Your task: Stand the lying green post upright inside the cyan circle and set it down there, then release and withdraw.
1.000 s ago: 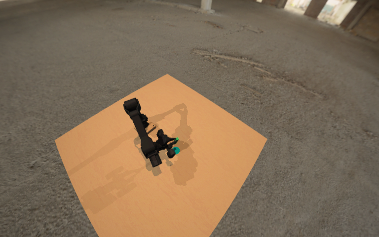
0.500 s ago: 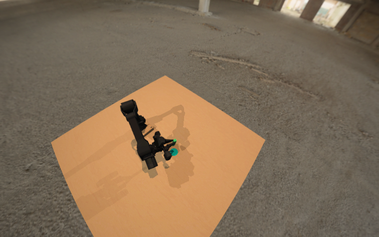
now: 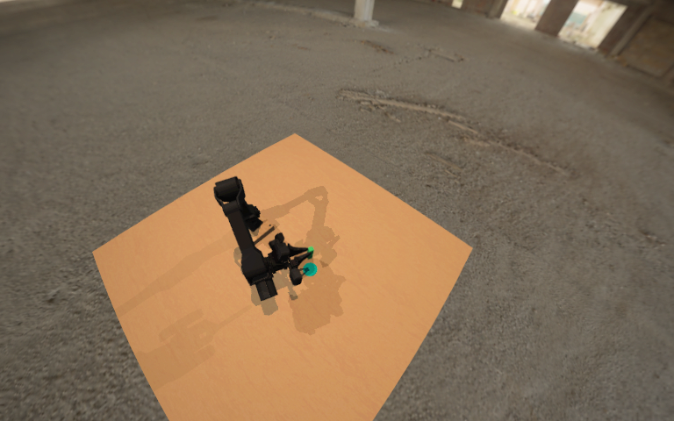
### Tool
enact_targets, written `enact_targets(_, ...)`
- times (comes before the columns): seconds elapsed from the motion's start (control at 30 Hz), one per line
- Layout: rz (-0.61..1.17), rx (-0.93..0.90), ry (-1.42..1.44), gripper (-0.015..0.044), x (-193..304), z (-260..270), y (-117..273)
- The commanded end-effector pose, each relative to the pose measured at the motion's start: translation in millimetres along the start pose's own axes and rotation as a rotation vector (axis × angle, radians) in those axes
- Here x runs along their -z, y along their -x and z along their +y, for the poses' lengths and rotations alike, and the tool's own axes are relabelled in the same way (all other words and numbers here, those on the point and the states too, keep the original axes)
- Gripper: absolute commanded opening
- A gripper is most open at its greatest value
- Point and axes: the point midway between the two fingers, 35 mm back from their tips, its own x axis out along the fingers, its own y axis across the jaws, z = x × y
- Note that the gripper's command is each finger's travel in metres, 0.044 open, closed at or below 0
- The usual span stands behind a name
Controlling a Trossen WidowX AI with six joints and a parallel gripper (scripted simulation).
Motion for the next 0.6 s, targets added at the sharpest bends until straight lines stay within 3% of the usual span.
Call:
enact_targets(0.0,-0.034,0.022,0.009,0.0023,0.1,-0.8,3.3)
enact_targets(0.57,-0.07,0.047,0.023,0.0023,-1.7,-1.9,6.6)
